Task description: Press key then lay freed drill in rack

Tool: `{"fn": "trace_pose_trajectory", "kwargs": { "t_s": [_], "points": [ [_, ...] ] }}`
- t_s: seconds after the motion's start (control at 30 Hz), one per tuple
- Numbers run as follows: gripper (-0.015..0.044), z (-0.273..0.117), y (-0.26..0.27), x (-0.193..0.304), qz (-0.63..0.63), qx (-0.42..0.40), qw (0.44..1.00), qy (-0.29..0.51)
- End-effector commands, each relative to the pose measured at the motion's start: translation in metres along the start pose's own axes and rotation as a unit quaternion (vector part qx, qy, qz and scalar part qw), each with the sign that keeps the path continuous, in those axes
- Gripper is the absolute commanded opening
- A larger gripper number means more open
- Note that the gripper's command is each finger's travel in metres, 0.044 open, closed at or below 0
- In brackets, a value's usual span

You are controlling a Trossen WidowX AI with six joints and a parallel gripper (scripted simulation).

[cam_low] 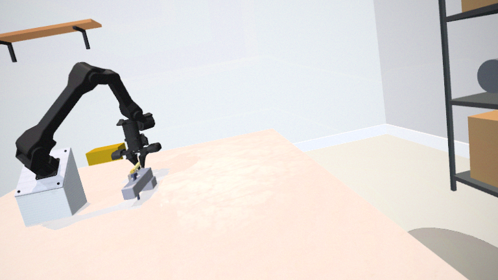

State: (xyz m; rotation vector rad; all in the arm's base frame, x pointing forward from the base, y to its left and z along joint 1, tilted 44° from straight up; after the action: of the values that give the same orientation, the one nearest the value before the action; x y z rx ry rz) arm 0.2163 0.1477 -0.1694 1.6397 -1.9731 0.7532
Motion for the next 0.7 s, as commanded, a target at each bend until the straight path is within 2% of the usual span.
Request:
{"fn": "trace_pose_trajectory", "kwargs": {
  "t_s": [0.0,0.67],
  "points": [
    [0.0000,0.007,0.001,0.000,-0.004,0.000,1.000,0.005],
    [0.0000,0.019,0.003,0.000,-0.004,0.000,1.000,0.005]
  ]
}}
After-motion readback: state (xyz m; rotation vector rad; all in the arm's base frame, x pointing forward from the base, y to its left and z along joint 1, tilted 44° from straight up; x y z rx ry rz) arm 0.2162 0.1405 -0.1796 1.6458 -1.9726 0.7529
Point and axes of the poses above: the point midway between the two fingers, 35 mm back from their tips, its own z axis out along the fingers, its own y axis across the jaws, x = y × z, the point moved 7 cm from there along -z, back along the fingers, and after that the axes turned 4 degrees about z, right-handed, at the moved point
